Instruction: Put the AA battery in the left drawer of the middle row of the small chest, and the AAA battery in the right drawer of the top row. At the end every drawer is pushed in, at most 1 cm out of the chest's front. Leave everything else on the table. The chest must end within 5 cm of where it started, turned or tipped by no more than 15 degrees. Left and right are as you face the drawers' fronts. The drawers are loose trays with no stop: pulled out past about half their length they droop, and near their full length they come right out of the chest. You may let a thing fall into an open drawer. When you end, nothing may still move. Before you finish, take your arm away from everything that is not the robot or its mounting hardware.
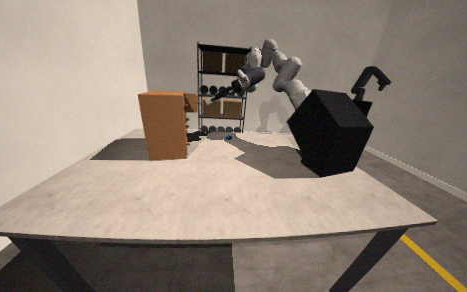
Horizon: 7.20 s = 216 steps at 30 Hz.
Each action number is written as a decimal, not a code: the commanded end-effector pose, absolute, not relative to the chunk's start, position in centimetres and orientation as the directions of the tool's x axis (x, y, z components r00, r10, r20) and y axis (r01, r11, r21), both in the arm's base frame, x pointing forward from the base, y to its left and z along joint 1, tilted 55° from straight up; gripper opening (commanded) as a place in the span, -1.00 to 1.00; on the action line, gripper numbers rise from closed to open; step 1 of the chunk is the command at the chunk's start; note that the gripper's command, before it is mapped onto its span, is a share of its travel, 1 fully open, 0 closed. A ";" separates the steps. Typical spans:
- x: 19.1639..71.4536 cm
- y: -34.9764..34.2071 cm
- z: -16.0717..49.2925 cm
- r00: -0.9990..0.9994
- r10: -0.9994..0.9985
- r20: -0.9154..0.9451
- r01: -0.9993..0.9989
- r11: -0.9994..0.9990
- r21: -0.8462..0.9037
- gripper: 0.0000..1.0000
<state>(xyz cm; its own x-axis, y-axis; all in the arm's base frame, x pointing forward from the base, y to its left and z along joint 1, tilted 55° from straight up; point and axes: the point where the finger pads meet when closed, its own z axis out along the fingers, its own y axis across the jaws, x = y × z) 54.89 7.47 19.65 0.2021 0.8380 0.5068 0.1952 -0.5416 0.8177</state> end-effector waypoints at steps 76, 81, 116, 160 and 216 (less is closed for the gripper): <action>64.0 11.2 19.8 0.201 0.836 0.511 0.194 -0.545 0.816 -1.00; 64.2 11.2 19.8 0.201 0.836 0.511 0.194 -0.545 0.816 -1.00; 64.5 11.4 19.9 0.201 0.836 0.511 0.194 -0.545 0.816 -1.00; 61.2 10.1 19.8 0.201 0.836 0.511 0.194 -0.545 0.816 -1.00; 51.4 10.2 22.2 0.444 0.790 0.422 0.194 -0.545 0.816 -1.00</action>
<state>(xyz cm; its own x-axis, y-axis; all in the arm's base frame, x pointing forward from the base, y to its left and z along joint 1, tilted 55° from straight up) 52.33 10.25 22.26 0.3956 0.7451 0.5370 0.1432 -0.6276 0.7653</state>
